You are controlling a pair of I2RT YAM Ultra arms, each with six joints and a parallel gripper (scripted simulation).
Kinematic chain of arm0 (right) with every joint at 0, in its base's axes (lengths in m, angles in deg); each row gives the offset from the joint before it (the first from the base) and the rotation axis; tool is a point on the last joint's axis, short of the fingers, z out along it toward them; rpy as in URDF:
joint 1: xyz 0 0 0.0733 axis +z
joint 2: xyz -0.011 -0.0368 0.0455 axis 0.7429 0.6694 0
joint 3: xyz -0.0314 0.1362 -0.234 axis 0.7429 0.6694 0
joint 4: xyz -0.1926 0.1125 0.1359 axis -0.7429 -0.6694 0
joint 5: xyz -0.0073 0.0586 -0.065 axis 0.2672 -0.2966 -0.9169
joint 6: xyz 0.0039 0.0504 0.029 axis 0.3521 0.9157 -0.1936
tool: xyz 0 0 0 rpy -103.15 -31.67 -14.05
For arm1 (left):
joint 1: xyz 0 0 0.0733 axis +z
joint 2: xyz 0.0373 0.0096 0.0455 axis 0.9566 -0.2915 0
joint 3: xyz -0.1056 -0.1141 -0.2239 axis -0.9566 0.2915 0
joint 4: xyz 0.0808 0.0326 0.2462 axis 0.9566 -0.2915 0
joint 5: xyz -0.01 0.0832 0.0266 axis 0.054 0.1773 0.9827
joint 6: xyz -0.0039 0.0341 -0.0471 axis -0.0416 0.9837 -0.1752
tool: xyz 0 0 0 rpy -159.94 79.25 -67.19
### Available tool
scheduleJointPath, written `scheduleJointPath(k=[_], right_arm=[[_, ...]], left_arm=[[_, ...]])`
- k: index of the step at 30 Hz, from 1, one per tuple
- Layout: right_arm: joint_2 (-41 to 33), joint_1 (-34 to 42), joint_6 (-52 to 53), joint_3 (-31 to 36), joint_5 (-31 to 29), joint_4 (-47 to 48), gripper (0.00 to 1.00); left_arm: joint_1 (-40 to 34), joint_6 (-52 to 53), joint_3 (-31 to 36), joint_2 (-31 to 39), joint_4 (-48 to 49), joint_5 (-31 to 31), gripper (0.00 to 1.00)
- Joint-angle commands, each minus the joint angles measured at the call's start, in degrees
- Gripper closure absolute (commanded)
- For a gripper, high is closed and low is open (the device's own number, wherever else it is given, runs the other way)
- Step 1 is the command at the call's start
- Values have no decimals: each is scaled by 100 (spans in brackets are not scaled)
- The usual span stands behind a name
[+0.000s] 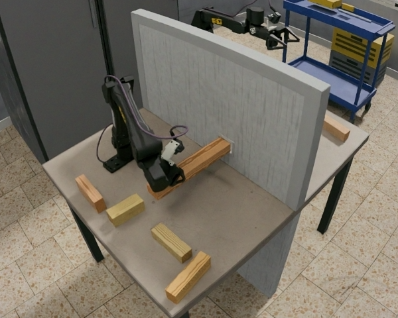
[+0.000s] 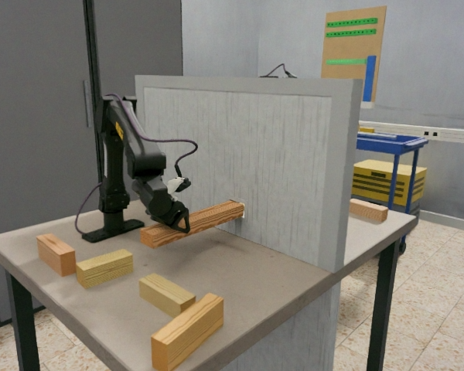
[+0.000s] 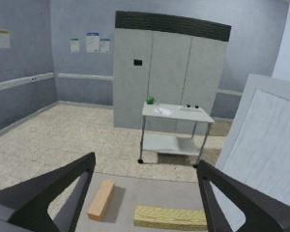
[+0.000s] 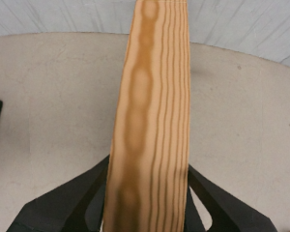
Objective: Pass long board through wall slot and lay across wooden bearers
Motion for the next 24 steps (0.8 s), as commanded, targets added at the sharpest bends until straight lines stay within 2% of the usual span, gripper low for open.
scheduleJointPath(k=[1,24], right_arm=[[-293,99,131,-46,485,-74,100],[-367,324,404,123,520,196,100]], left_arm=[[-23,-14,-29,119,142,43,0],[-23,-14,-29,119,142,43,0]])
